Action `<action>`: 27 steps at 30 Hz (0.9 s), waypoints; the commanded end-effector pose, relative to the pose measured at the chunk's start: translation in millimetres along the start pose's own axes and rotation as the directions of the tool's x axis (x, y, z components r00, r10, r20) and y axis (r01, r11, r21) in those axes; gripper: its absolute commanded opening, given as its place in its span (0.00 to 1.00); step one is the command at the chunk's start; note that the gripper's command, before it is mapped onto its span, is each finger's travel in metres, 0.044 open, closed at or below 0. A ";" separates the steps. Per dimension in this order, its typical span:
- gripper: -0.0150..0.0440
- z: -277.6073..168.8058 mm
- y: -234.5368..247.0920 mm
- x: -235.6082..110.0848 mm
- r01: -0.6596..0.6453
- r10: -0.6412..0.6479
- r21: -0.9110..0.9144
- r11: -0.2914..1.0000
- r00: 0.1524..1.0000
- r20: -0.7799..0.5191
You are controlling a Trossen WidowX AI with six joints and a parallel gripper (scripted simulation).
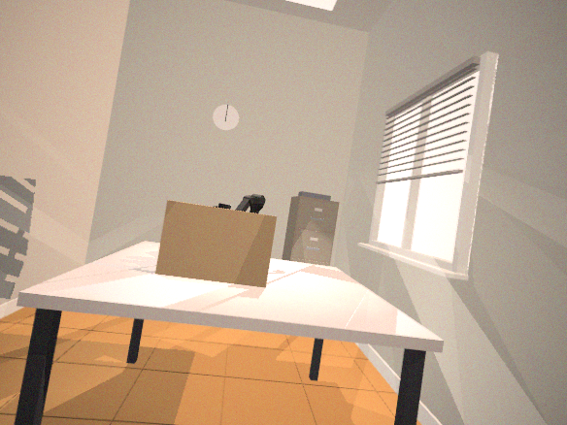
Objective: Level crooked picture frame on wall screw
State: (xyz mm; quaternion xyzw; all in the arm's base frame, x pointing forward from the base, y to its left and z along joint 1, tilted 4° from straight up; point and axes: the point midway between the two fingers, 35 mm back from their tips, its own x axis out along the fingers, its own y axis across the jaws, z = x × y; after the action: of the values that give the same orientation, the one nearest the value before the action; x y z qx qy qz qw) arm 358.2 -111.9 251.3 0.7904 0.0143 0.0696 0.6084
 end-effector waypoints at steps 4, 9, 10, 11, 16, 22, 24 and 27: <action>0.25 -0.8 1.1 0.1 -0.004 0.004 -0.006 1.000 1.000 -0.003; 0.25 -1.4 1.6 0.1 -0.004 0.004 -0.006 1.000 1.000 -0.003; 0.25 -1.5 1.6 0.1 -0.004 0.004 -0.006 1.000 1.000 -0.003; 0.25 -1.5 1.8 0.1 -0.004 0.004 -0.006 1.000 1.000 -0.003; 0.25 -2.1 2.6 0.1 -0.004 0.004 -0.006 1.000 1.000 -0.003; 0.25 -2.7 2.6 0.1 -0.004 0.004 -0.006 1.000 1.000 -0.003; 0.25 -2.8 2.5 0.1 -0.004 0.004 -0.006 1.000 1.000 -0.003; 0.25 -3.0 1.9 0.1 -0.004 0.004 -0.006 1.000 1.000 -0.003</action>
State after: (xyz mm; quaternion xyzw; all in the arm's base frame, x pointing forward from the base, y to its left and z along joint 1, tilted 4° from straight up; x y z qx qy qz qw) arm 358.2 -109.8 251.7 0.7910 0.0166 0.0699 0.6076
